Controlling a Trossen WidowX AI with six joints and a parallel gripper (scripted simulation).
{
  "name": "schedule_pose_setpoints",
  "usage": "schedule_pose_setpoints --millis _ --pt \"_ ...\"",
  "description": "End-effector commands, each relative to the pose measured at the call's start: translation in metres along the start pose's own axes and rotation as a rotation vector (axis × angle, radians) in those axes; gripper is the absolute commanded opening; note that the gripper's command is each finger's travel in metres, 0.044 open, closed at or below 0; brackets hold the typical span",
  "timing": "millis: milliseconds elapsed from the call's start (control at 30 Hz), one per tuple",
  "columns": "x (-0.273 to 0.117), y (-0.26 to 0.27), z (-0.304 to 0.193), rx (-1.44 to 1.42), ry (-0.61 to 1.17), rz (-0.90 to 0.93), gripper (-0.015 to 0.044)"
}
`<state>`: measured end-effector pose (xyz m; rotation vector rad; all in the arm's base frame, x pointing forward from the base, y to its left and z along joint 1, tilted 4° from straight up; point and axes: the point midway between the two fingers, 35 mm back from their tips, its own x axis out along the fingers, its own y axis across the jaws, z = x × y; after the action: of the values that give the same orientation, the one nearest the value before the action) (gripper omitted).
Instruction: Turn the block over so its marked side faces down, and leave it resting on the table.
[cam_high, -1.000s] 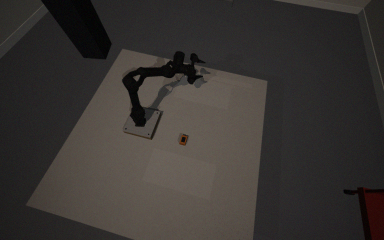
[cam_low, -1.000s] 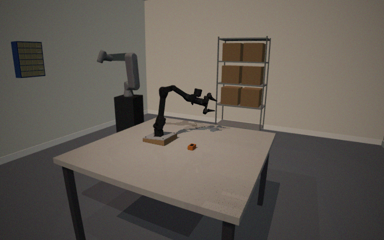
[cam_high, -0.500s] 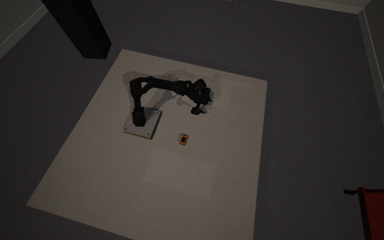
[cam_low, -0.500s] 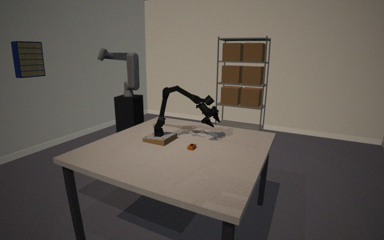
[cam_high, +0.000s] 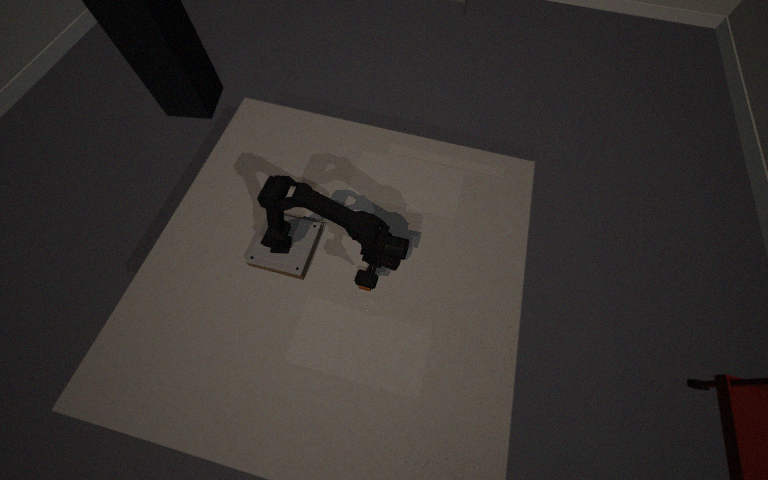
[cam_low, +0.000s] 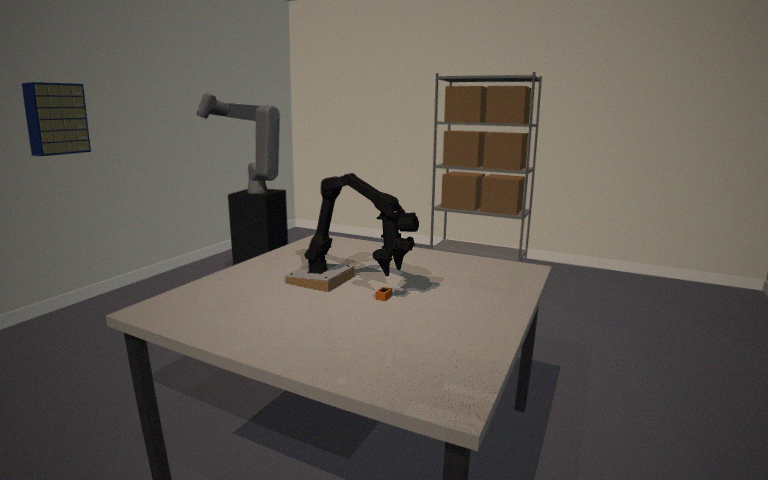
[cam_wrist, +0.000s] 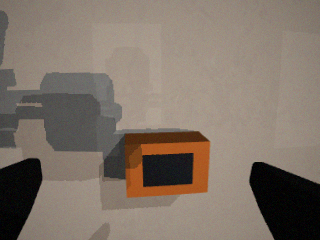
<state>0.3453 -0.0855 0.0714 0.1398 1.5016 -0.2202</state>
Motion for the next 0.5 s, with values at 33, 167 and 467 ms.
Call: schedule_pose_setpoints --millis 33,167,467 --pt "-0.001 -0.020 -0.025 -0.041 0.113 0.054 0.0440" --pt "-0.001 -0.020 -0.025 -0.041 0.113 0.054 0.0440" --pt "0.034 -0.019 -0.029 -0.041 0.113 0.054 0.0440"
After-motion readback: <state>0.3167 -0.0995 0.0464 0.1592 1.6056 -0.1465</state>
